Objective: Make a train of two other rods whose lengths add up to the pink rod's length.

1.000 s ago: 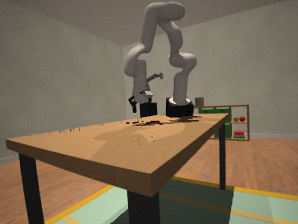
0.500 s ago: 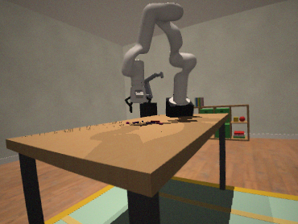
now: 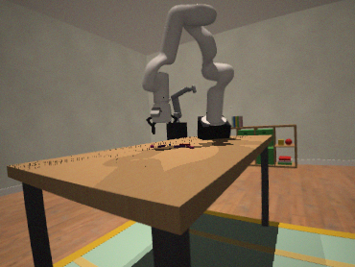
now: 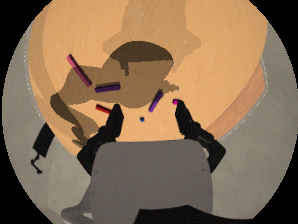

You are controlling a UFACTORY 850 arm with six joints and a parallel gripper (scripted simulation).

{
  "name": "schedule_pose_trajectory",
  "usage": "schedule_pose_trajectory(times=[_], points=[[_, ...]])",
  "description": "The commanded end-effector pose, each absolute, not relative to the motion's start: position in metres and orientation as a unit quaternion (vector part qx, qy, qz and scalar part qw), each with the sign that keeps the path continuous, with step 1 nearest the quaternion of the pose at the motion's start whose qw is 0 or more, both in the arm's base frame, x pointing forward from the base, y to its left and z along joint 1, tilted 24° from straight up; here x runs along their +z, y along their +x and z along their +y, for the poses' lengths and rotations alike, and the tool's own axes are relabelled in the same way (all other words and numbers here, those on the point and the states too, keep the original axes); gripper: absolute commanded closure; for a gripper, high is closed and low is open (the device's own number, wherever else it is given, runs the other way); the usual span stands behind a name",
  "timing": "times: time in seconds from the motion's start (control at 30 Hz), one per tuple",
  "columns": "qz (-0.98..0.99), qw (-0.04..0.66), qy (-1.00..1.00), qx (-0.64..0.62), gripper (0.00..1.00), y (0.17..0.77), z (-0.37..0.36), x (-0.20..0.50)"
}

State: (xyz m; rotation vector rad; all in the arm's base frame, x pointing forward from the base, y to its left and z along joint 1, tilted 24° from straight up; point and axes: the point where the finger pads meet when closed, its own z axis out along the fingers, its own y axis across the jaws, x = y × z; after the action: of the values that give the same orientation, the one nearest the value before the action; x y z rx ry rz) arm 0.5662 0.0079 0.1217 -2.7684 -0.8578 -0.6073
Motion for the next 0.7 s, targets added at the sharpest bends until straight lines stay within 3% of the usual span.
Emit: schedule_pose_trajectory(times=[0.0, 0.67], points=[[-0.24, 0.107, -0.948, -0.18, 0.0, 0.568, 0.003, 0.122], [0.017, 0.15, -0.978, -0.145, 0.0, 0.572, -0.022, 0.117]])
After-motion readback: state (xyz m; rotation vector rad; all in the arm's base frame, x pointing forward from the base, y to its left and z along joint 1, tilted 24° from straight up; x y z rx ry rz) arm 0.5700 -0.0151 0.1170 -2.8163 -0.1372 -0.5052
